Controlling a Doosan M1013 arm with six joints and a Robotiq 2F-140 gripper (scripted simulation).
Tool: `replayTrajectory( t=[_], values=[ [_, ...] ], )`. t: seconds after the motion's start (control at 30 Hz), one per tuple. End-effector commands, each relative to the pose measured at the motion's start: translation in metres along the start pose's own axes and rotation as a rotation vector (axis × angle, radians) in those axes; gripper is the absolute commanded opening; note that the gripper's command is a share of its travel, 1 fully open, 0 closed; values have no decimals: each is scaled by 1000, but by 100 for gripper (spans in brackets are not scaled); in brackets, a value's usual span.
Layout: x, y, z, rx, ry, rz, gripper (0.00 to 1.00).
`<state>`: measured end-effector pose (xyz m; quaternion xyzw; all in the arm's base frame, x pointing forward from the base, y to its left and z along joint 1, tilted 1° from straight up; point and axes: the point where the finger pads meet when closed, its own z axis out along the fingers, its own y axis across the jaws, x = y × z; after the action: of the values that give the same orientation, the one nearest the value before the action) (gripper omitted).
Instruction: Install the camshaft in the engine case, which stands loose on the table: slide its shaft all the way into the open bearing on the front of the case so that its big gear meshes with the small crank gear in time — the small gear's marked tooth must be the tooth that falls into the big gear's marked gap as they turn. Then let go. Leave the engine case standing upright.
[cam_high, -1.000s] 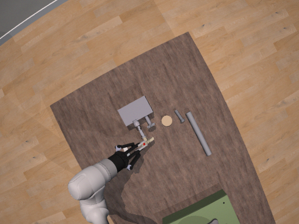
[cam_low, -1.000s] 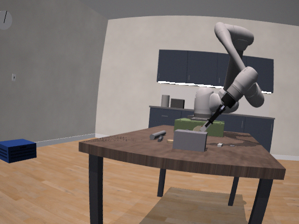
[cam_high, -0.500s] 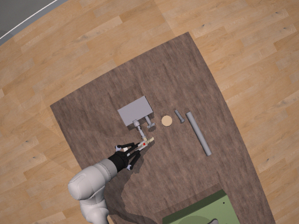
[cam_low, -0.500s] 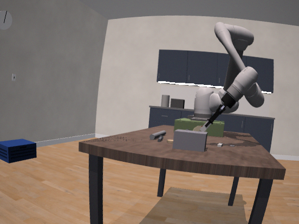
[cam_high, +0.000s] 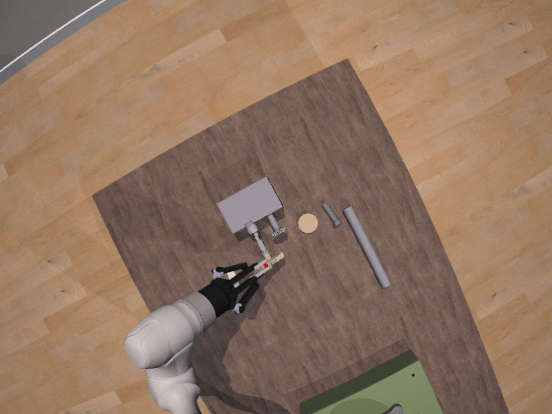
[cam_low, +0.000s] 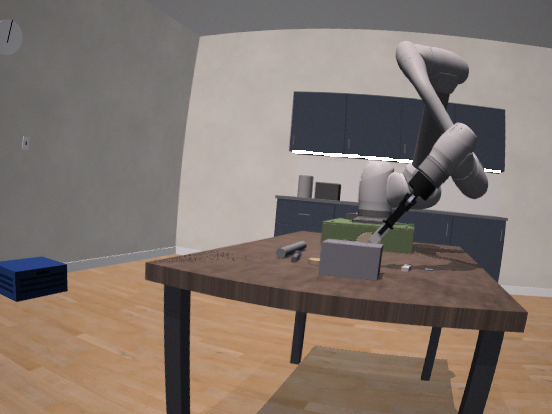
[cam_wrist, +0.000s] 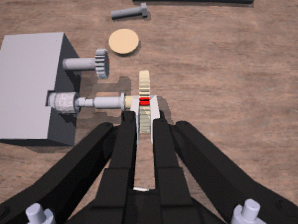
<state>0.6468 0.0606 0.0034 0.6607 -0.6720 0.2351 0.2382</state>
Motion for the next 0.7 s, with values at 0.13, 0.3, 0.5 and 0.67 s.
replayTrajectory(
  t=[0.13,0.3,0.5,0.67],
  values=[
    [0,-2,0,0,0,0,5],
    [0,-5,0,0,0,0,5],
    [0,-8,0,0,0,0,5],
    [0,-9,0,0,0,0,5]
  ],
)
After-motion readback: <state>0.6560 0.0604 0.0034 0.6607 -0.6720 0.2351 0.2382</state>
